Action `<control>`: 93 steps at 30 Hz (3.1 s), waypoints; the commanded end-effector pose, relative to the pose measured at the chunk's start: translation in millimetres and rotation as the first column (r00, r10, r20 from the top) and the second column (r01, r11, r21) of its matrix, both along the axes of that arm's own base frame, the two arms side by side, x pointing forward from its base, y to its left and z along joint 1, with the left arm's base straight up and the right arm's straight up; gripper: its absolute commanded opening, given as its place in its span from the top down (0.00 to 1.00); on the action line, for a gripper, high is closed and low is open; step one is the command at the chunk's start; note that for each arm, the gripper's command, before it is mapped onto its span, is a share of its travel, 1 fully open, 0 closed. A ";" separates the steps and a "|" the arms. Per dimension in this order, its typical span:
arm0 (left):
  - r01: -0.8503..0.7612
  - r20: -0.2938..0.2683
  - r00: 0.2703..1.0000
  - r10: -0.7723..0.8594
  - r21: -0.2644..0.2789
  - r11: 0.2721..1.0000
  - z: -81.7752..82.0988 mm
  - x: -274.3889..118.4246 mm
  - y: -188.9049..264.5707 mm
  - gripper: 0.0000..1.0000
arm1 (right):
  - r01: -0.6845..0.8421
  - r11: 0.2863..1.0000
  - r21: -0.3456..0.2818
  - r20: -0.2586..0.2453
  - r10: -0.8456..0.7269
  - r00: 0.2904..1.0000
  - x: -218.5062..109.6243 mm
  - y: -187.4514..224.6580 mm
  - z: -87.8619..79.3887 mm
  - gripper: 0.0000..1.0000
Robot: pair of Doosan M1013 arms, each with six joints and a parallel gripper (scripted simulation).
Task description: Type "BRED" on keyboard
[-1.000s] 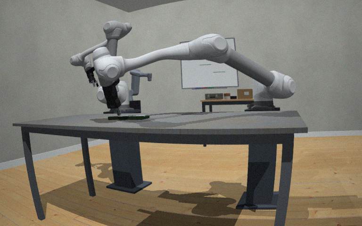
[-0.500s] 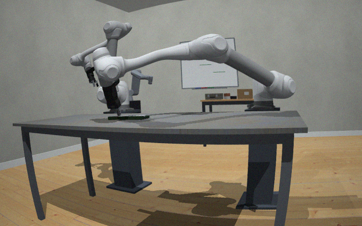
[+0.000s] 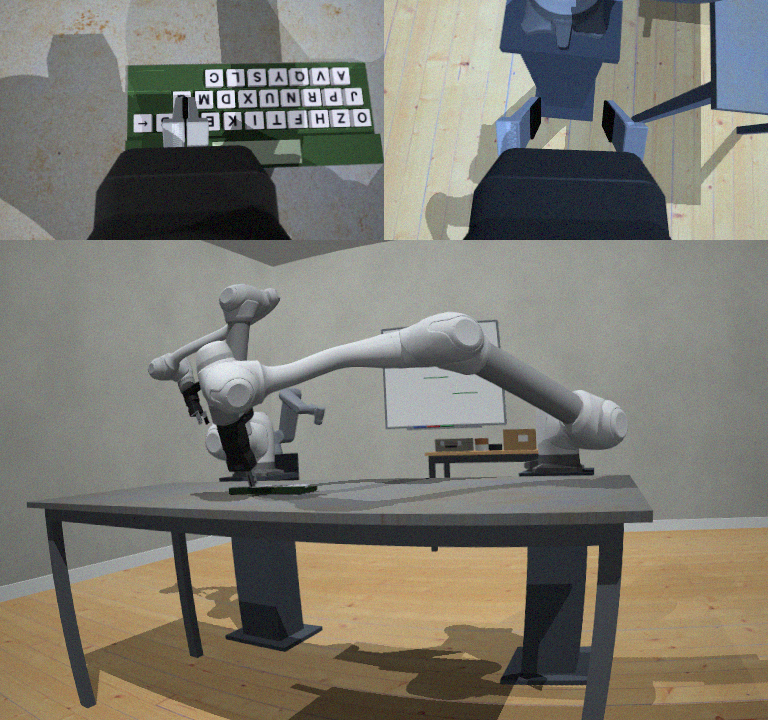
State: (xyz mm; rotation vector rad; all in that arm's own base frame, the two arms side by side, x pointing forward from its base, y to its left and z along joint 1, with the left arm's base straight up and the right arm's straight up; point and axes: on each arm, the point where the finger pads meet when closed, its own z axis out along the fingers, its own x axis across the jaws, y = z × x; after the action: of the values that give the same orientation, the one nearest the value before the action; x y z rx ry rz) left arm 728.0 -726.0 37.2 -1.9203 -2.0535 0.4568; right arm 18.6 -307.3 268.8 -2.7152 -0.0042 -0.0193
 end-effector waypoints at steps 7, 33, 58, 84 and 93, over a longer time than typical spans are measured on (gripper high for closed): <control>0.002 0.001 1.000 -0.002 0.003 1.000 -5.1 1.1 3.2 1.00 | -0.001 1.000 0.009 0.008 0.001 1.000 0.2 4.5 0.1 0.00; -0.002 -0.001 1.000 0.002 0.005 1.000 10.8 0.4 -0.2 1.00 | -0.001 1.000 0.009 0.008 0.001 1.000 0.2 4.5 0.1 0.00; 0.000 -0.003 1.000 0.000 0.003 1.000 11.1 1.1 -38.5 1.00 | -0.001 1.000 0.009 0.008 0.001 1.000 0.2 4.5 0.1 0.00; 0.004 0.000 1.000 -0.004 0.001 1.000 -0.8 1.5 -38.2 1.00 | -0.001 1.000 0.009 0.008 0.001 1.000 0.2 4.5 0.1 0.00; 0.004 0.000 1.000 -0.004 0.001 1.000 -1.6 1.5 -38.1 1.00 | -0.001 1.000 0.009 0.008 0.001 1.000 0.2 4.5 0.1 0.00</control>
State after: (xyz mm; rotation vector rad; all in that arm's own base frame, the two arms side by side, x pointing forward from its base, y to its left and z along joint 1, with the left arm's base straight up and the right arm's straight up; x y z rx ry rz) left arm 732.8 -762.2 39.4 -1.9180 -2.0569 0.4551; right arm 18.6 -307.1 268.7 -2.7149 -0.0041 -0.0195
